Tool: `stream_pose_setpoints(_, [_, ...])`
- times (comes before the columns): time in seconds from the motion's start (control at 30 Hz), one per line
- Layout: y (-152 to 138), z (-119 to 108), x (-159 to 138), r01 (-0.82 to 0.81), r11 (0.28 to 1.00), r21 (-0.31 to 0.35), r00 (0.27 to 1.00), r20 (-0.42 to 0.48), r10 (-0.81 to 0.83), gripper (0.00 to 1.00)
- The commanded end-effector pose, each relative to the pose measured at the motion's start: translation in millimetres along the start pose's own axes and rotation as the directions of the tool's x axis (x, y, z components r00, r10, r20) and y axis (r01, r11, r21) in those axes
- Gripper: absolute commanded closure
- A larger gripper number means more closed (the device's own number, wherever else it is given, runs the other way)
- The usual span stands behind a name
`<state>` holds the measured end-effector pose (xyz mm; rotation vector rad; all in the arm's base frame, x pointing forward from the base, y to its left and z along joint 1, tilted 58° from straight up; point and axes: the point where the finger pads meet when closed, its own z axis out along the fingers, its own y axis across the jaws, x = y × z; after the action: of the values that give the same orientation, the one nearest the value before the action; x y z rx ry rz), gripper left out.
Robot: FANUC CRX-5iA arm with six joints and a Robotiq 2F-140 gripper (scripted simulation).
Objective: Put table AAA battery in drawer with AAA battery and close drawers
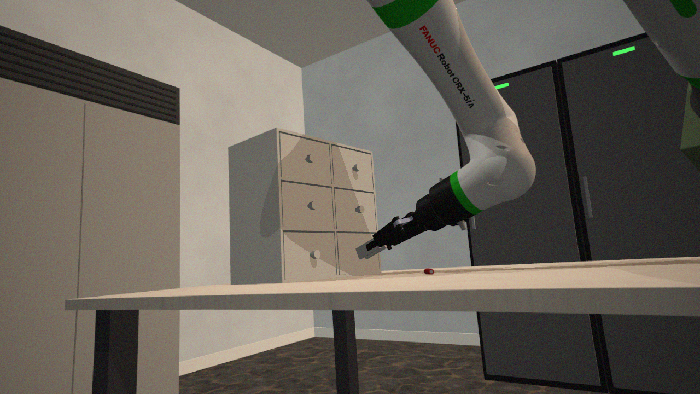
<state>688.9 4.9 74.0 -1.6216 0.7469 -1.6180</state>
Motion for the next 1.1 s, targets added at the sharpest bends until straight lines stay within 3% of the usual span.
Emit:
stream_pose_setpoints(0.0, [0,-1,0,0.0,1.0,0.0,1.0,0.0,0.0,0.92])
stream_pose_setpoints(1.07, [0,-27,-10,0.0,1.0,0.0,1.0,0.0,0.0,0.92])
